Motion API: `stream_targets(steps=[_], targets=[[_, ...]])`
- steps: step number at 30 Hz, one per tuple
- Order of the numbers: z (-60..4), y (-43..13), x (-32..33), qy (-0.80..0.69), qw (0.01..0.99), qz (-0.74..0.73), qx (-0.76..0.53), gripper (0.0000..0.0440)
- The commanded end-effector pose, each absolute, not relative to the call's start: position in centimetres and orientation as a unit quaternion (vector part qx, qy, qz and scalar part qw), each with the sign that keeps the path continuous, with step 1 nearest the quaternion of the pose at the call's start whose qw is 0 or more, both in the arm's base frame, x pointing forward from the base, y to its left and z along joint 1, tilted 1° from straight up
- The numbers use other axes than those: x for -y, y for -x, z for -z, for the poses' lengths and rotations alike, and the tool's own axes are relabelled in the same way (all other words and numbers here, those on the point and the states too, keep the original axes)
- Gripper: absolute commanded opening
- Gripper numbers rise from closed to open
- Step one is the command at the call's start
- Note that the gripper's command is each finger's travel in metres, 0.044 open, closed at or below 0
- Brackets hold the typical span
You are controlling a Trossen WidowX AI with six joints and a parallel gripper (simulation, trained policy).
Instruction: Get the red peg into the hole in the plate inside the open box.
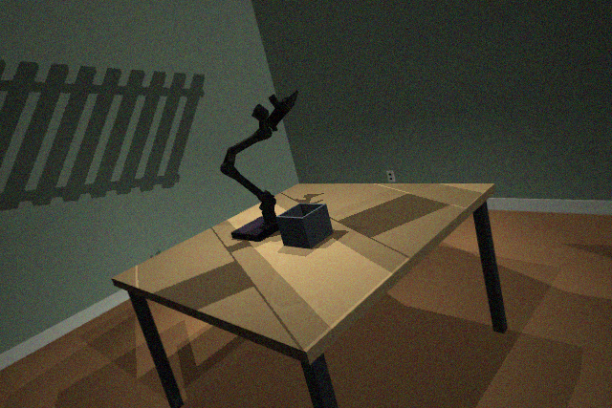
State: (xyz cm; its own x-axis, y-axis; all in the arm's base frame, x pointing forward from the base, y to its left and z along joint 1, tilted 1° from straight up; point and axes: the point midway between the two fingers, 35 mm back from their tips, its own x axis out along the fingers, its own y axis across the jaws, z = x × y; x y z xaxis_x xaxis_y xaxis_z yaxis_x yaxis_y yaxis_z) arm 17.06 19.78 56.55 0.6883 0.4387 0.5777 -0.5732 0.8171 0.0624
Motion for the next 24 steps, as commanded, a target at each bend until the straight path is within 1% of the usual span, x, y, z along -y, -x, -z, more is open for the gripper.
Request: stream_targets(steps=[1,6,13,24], targets=[[-54.3,-19.9,-20.7,-0.112,0.928,-0.278,0.222,0.0440],[-50.6,-23.7,-20.9,-0.107,0.950,-0.262,0.133,0.0440],[-45.2,-27.9,-19.4,-0.118,0.968,-0.221,0.011,0.0440],[-36.9,-31.1,-15.7,-0.174,0.959,-0.147,-0.167,0.0440]])
